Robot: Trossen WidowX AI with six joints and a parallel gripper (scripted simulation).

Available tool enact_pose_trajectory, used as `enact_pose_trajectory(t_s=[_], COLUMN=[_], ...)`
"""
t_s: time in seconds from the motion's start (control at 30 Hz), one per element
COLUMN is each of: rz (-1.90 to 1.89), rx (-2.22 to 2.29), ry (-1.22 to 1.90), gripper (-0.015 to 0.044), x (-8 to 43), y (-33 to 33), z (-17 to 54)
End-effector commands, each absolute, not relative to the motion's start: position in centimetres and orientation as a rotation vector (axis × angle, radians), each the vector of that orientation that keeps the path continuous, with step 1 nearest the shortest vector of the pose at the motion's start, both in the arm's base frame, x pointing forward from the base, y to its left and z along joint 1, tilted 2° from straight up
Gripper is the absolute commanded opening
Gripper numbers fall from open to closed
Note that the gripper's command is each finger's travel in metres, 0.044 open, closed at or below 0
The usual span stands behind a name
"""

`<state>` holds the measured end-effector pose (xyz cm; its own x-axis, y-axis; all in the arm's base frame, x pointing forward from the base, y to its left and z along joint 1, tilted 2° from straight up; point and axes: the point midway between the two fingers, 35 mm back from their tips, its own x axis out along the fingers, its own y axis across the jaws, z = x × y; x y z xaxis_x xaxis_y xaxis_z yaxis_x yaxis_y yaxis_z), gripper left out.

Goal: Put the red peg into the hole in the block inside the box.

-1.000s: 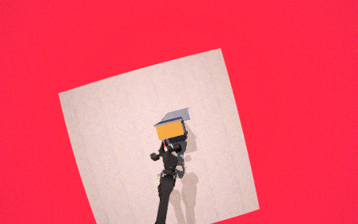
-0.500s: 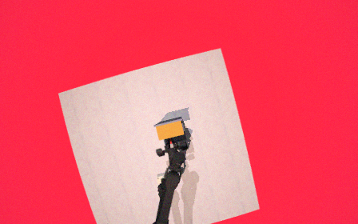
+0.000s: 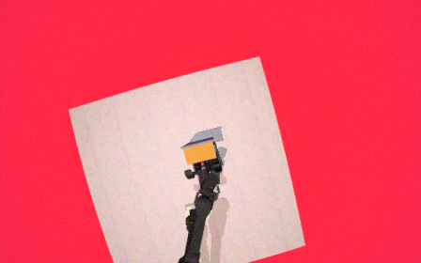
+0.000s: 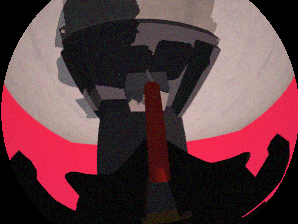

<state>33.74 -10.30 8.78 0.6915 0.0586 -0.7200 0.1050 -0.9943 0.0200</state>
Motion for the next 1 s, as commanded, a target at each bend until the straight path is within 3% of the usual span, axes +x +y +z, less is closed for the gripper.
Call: enact_pose_trajectory(t_s=[0.0, 0.97], rz=[-1.203, -1.201], rx=[2.838, 2.840], ry=[0.130, 0.130], gripper=[0.0000, 0.0000], x=[34.8, 36.7], y=[-10.3, -9.8], z=[8.8, 8.8])
